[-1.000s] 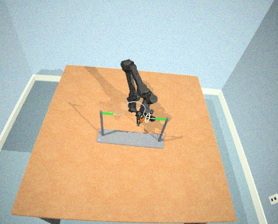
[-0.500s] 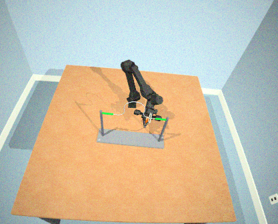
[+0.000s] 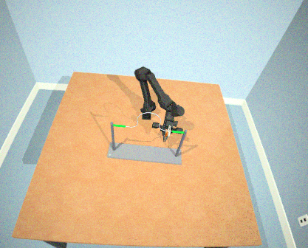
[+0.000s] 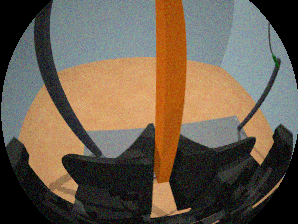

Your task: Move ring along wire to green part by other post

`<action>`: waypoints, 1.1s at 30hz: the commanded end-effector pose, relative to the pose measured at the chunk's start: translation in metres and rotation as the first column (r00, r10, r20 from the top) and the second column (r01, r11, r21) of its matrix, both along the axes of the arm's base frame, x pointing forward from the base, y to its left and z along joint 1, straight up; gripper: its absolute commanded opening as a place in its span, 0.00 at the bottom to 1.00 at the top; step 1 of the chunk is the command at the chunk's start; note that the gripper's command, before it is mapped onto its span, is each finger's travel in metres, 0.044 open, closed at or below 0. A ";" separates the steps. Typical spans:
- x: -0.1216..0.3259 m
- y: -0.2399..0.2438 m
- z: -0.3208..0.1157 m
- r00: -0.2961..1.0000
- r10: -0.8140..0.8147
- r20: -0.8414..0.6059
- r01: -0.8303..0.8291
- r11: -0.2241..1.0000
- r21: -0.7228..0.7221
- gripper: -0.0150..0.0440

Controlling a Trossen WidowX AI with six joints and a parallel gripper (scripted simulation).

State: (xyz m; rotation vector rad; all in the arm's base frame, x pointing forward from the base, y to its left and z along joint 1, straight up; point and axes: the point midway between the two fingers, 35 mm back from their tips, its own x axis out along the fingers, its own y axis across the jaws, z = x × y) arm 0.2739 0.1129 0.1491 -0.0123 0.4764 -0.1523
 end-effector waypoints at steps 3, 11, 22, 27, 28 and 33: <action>0.001 0.006 0.001 1.000 -0.006 0.005 0.006 1.000 0.009 0.00; 0.001 0.014 0.002 1.000 -0.006 0.006 0.006 1.000 0.011 0.00; 0.002 0.026 0.002 1.000 -0.007 0.008 0.007 1.000 0.011 0.00; 0.002 0.031 0.002 1.000 -0.007 0.009 0.007 1.000 0.011 0.00; 0.002 0.032 0.002 1.000 -0.007 0.009 0.007 1.000 0.011 0.00; 0.002 0.035 0.001 1.000 -0.008 0.010 0.007 1.000 0.011 0.00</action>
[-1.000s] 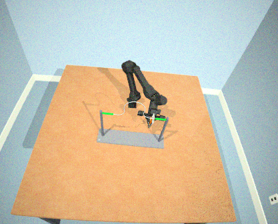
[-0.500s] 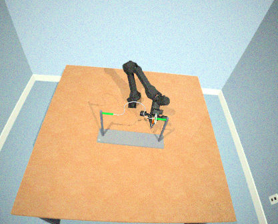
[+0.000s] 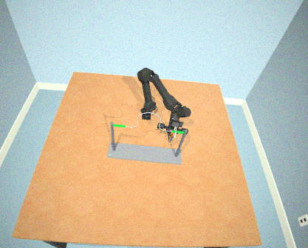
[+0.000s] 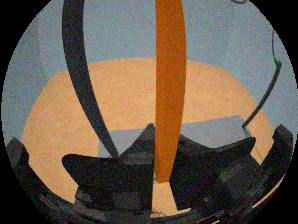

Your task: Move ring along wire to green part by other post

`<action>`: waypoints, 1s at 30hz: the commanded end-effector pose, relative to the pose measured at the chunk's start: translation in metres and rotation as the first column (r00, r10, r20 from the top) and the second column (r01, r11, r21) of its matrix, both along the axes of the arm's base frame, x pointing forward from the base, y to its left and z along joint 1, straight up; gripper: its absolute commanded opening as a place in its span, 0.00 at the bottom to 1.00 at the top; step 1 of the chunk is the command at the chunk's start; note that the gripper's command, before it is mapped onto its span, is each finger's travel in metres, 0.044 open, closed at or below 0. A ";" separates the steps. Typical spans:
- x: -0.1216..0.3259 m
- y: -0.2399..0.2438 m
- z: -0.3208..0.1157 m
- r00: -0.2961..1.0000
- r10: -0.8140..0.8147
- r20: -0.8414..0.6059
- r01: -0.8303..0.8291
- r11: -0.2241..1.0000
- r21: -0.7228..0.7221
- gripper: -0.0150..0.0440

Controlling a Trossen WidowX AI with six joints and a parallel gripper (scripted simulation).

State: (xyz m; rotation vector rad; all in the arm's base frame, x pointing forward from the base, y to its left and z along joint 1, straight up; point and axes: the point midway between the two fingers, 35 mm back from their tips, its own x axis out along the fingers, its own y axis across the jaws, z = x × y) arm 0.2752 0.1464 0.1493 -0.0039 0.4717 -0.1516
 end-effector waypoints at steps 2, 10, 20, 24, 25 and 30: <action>0.001 0.001 -0.001 1.000 -0.006 0.005 0.006 1.000 0.003 0.00; 0.001 0.002 -0.014 1.000 -0.006 0.005 0.006 1.000 0.003 0.00; 0.001 0.002 -0.019 1.000 -0.006 0.005 0.006 1.000 0.003 0.00; 0.001 0.002 -0.019 1.000 -0.006 0.005 0.006 1.000 0.003 0.00; 0.001 0.002 -0.019 1.000 -0.006 0.005 0.006 1.000 0.003 0.00; 0.001 0.002 -0.019 1.000 -0.006 0.005 0.006 1.000 0.003 0.00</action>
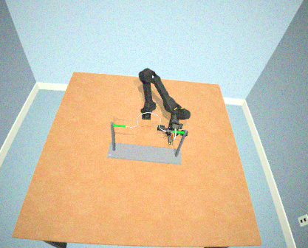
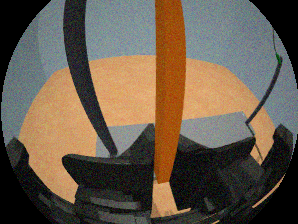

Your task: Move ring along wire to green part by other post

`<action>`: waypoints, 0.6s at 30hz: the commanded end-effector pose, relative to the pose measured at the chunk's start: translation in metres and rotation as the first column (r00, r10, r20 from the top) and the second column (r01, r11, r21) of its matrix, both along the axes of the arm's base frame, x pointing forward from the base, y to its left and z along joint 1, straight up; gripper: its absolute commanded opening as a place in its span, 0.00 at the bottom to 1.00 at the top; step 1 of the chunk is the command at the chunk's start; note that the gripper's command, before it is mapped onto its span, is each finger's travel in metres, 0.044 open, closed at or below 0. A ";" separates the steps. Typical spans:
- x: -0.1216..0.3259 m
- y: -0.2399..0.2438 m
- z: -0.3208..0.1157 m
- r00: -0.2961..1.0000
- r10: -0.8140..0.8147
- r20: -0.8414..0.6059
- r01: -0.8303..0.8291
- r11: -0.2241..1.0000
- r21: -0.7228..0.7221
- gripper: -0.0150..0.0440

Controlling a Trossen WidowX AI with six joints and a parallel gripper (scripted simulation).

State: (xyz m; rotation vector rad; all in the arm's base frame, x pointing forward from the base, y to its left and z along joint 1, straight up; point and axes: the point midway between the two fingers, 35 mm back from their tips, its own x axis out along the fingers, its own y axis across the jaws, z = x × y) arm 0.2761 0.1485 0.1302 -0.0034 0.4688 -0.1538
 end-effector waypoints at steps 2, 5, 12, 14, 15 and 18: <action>0.000 0.000 0.000 1.000 0.000 0.000 0.000 1.000 0.000 0.09; 0.000 0.000 0.000 1.000 0.000 0.000 0.000 1.000 0.000 0.22; -0.002 0.001 0.001 1.000 0.000 -0.001 0.000 1.000 0.001 0.53; -0.005 0.002 0.002 1.000 -0.001 -0.003 0.001 1.000 0.002 0.53; -0.008 0.002 0.003 1.000 -0.002 -0.004 0.002 1.000 0.002 0.53; -0.017 0.005 0.007 1.000 -0.004 -0.007 0.004 1.000 0.004 0.53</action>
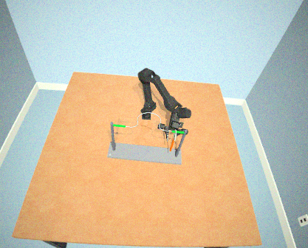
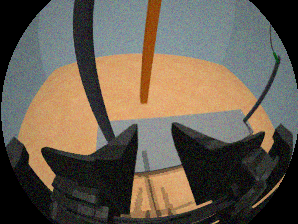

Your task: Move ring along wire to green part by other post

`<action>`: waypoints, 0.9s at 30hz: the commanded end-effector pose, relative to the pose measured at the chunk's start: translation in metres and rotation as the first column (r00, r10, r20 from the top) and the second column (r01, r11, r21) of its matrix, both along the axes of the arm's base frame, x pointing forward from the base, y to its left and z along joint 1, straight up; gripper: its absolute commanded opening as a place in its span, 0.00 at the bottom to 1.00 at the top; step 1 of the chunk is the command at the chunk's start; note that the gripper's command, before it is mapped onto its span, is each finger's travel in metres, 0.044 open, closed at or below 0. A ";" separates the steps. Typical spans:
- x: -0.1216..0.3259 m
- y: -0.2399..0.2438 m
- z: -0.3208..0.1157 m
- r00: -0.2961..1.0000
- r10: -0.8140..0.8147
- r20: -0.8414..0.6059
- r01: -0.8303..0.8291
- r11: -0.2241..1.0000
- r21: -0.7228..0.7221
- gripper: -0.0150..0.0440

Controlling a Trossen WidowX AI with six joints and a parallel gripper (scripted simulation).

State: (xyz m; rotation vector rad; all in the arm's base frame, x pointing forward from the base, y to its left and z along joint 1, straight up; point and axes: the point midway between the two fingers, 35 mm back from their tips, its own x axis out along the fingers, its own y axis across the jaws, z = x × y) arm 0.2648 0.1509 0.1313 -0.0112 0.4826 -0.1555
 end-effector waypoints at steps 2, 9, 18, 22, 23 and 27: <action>-0.012 0.003 0.009 1.000 -0.005 0.006 0.005 1.000 0.011 0.53; -0.032 0.005 0.020 1.000 -0.004 0.012 0.004 1.000 0.011 0.53; -0.033 0.005 0.021 1.000 -0.004 0.012 0.004 1.000 0.011 0.53; -0.033 0.005 0.021 1.000 -0.004 0.012 0.004 1.000 0.011 0.53; -0.033 0.005 0.021 1.000 -0.004 0.012 0.004 1.000 0.011 0.53; -0.035 0.006 0.020 1.000 0.000 0.008 0.000 1.000 0.009 0.57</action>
